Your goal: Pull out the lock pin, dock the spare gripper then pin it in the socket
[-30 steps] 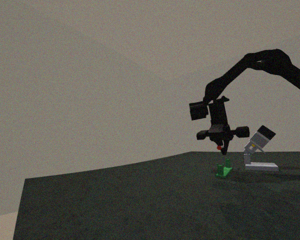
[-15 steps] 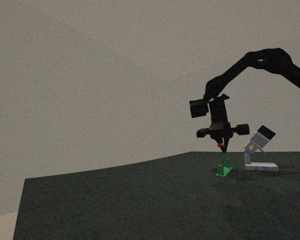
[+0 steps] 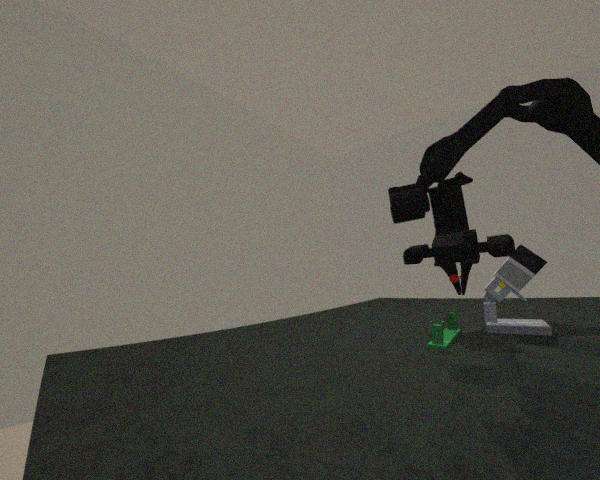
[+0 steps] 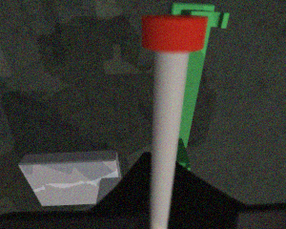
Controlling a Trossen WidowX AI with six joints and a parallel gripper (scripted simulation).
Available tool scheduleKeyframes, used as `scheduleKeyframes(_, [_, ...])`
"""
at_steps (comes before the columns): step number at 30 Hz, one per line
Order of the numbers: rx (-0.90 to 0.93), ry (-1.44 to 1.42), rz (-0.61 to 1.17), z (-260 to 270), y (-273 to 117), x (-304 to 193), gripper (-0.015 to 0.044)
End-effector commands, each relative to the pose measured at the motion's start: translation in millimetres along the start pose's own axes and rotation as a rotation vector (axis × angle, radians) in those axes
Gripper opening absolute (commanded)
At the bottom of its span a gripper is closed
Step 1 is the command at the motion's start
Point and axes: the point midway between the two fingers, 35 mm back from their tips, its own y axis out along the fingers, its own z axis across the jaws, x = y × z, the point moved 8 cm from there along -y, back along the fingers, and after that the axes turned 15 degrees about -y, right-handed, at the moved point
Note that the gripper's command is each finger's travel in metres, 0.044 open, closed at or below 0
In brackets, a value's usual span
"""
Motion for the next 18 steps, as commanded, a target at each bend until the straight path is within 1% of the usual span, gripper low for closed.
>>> scheduleKeyframes(1, [-0.008, 0.001, -0.004, 9.1, -4.9, 1.9, 0.0000])
scheduleKeyframes(18, [-0.010, -0.032, -0.003, 56.6, -13.4, 10.6, 0.0000])
